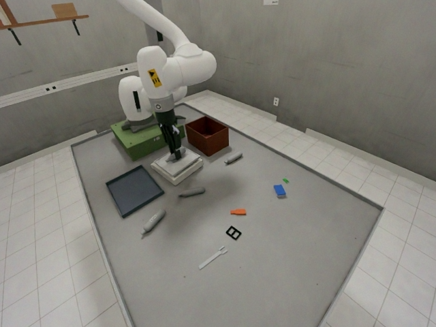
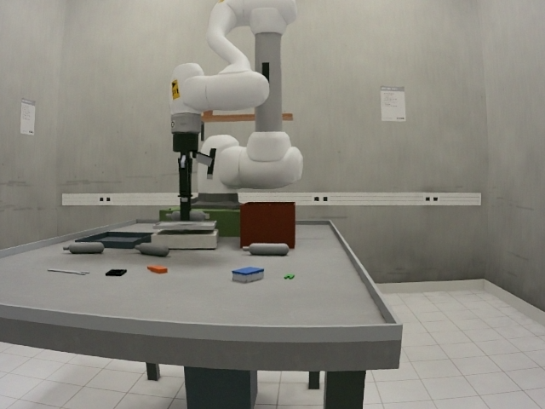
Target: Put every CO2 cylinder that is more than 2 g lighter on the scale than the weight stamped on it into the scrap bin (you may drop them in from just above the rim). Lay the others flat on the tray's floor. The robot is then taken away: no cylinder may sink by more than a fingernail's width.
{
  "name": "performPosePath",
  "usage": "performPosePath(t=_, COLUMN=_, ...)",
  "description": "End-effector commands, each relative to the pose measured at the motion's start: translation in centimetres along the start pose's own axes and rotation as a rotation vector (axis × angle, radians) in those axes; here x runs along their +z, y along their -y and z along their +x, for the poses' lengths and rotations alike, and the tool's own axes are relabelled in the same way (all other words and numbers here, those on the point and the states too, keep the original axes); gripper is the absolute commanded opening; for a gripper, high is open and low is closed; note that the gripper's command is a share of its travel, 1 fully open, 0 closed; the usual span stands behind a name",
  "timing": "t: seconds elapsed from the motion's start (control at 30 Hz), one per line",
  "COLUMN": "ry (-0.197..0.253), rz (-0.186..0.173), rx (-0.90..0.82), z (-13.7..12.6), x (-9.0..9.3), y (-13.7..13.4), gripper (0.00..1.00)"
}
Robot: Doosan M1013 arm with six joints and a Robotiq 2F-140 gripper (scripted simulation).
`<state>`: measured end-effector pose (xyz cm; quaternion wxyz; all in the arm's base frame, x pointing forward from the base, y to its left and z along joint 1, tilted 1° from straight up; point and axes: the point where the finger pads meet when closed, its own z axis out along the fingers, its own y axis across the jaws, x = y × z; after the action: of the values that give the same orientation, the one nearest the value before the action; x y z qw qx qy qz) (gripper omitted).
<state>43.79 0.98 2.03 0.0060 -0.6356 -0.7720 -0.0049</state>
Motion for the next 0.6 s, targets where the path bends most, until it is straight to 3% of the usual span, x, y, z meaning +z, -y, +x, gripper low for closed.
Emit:
performPosePath(t=0.0, ry=0.0, rz=-0.001, rx=0.0, z=0.0, x=-1.5, y=-0.1, gripper=0.1)
performPosePath(t=0.27, ry=0.0, rz=-0.001, rx=0.0, z=0.0, x=-6.6, y=-0.1, gripper=0.1)
performPosePath(t=0.33, ry=0.0, rz=-0.001, rx=0.0, z=0.0, x=-6.6, y=-0.1, gripper=0.1)
performPosePath(t=0.57, ry=0.0, rz=-0.001, rx=0.0, z=0.0, x=-9.6, y=-0.1, gripper=0.1)
